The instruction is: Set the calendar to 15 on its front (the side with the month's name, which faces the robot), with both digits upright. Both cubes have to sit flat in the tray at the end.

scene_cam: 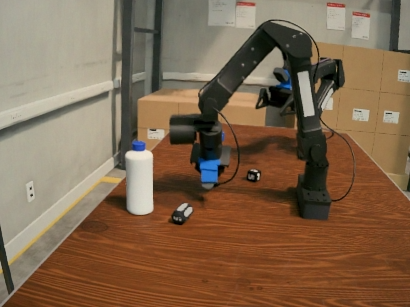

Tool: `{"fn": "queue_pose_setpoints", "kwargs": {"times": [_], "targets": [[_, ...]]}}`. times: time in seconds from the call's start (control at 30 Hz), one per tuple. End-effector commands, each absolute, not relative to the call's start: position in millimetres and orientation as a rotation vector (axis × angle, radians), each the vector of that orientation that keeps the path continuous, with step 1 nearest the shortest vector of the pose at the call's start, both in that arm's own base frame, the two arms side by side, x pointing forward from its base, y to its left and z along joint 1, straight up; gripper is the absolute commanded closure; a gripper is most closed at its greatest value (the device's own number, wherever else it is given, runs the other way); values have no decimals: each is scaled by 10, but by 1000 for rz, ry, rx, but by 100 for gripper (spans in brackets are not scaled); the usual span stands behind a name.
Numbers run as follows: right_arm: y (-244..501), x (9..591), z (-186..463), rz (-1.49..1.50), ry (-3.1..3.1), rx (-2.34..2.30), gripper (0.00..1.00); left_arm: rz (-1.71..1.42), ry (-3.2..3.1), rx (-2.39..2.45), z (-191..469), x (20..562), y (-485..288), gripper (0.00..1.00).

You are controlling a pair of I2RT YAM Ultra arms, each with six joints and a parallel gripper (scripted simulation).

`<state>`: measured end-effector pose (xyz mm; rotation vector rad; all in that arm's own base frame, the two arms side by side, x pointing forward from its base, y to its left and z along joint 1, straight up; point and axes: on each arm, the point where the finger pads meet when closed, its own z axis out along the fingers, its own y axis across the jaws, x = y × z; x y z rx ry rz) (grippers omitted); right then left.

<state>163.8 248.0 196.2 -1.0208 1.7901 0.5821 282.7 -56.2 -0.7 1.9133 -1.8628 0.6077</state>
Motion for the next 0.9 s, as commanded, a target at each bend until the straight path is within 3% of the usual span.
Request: {"fn": "queue_pose_setpoints", "kwargs": {"times": [0.0, 0.13, 0.47, 0.87], "targets": [[2493, 1647, 1972, 584, 1787, -1022, 0, 633, -1873, 1921, -84, 2853, -559, 74], [2493, 1647, 1972, 584, 1787, -1022, 0, 615, -1892, 1914, -100, 2801, -551, 74], [2493, 1647, 1972, 584, 1787, -1022, 0, 657, -2410, 1923, 111, 3585, -265, 74], [2493, 1647, 1972, 584, 1787, -1022, 0, 495, -2962, 1821, 165, 3838, -265, 74]]}}
